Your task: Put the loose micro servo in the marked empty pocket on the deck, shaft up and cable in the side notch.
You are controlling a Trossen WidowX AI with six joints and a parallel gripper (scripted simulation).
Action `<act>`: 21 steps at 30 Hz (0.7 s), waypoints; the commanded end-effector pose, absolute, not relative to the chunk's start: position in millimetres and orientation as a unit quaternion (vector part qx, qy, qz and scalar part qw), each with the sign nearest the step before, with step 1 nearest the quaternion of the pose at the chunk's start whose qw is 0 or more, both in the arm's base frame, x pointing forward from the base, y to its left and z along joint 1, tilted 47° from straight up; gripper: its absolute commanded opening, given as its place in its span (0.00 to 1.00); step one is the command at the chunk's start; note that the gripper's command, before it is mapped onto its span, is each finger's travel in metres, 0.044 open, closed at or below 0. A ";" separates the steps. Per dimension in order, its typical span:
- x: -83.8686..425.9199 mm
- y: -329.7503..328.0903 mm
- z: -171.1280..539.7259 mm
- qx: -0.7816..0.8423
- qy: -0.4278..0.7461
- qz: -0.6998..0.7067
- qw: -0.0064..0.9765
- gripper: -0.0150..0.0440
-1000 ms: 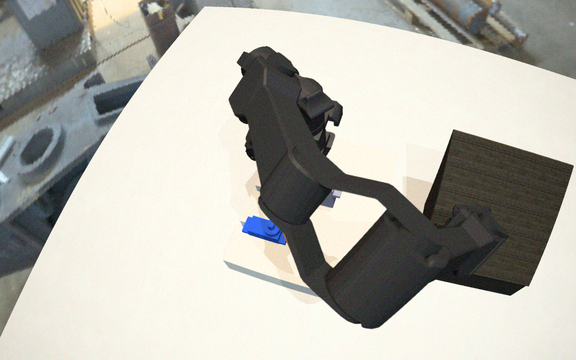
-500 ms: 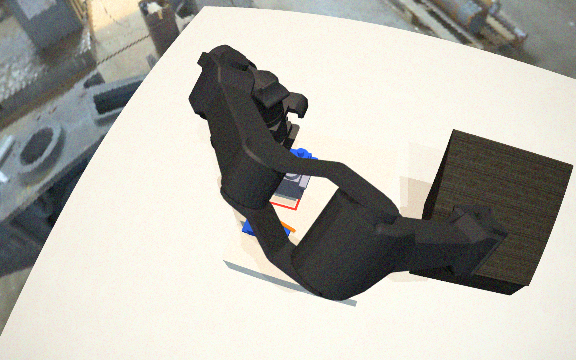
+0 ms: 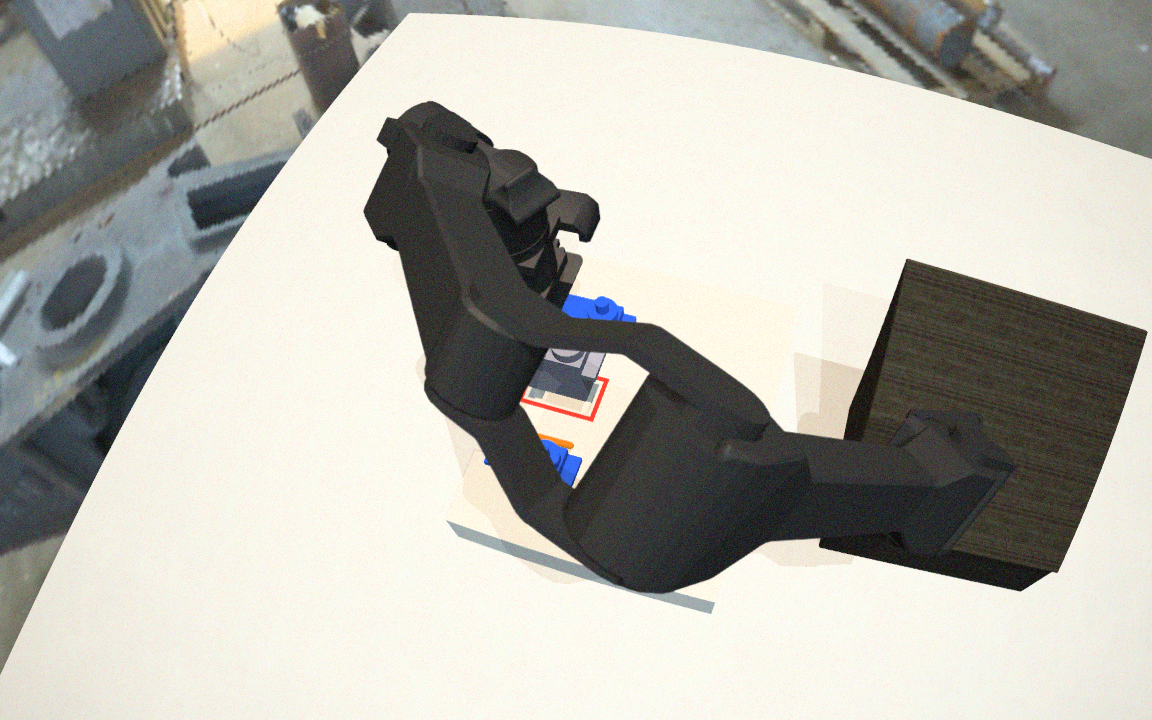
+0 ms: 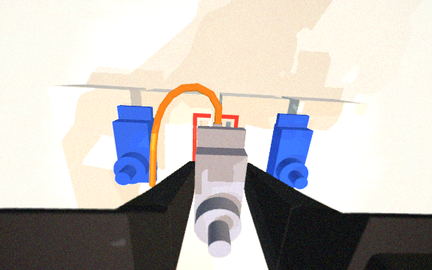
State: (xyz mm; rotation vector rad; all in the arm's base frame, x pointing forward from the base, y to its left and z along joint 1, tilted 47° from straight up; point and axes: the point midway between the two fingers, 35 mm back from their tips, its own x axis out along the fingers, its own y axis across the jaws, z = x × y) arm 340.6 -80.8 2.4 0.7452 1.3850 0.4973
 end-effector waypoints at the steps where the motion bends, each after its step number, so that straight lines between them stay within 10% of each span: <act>1: 341.6 -77.0 -1.0 0.335 0.615 0.221 0.679 0.25; 21: 343.0 -68.9 -8.5 0.335 0.615 0.221 0.679 0.25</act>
